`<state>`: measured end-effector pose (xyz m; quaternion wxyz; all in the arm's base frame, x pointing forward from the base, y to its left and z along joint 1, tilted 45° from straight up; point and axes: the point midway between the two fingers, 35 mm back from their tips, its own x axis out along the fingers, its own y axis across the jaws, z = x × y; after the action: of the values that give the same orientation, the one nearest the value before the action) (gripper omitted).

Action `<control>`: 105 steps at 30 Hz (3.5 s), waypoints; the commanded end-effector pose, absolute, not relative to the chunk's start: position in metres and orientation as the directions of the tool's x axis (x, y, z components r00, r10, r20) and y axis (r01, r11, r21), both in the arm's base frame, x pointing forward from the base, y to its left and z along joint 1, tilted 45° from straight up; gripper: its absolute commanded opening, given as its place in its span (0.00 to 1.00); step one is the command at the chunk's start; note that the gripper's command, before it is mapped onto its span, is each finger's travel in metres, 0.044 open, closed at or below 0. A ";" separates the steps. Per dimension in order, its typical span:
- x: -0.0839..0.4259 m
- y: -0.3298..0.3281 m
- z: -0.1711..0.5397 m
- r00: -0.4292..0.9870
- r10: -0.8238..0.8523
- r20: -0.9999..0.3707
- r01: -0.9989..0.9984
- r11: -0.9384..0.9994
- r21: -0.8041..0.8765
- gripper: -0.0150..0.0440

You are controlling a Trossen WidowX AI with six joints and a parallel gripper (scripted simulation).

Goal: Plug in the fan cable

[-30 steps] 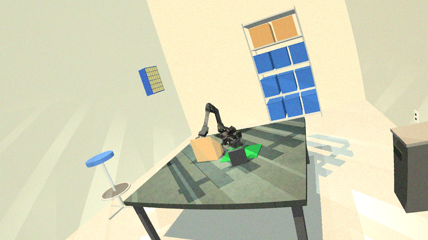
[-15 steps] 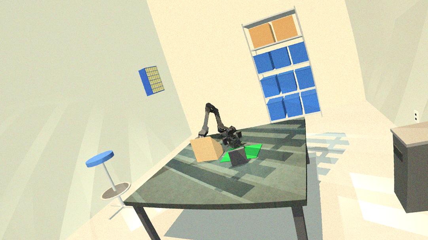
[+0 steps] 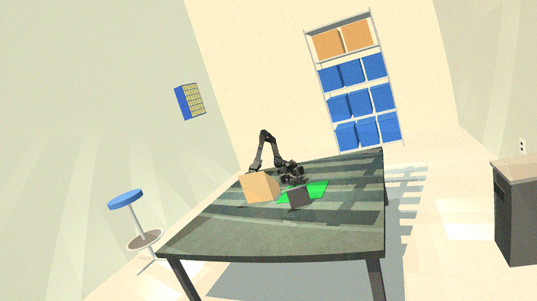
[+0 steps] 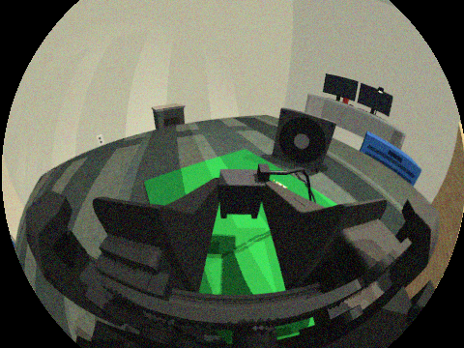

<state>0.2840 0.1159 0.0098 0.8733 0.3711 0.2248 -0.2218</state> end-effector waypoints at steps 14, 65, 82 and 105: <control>0.285 0.126 0.000 0.801 -0.226 -0.554 0.557 0.622 0.551 0.25; 0.282 0.148 -0.022 0.799 -0.221 -0.559 0.556 0.626 0.547 0.25; 0.282 0.148 -0.022 0.799 -0.221 -0.559 0.556 0.626 0.547 0.25; 0.282 0.149 -0.023 0.799 -0.221 -0.559 0.556 0.626 0.547 0.48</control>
<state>0.2816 0.1487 -0.0227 0.8730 0.3708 0.2256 -0.2226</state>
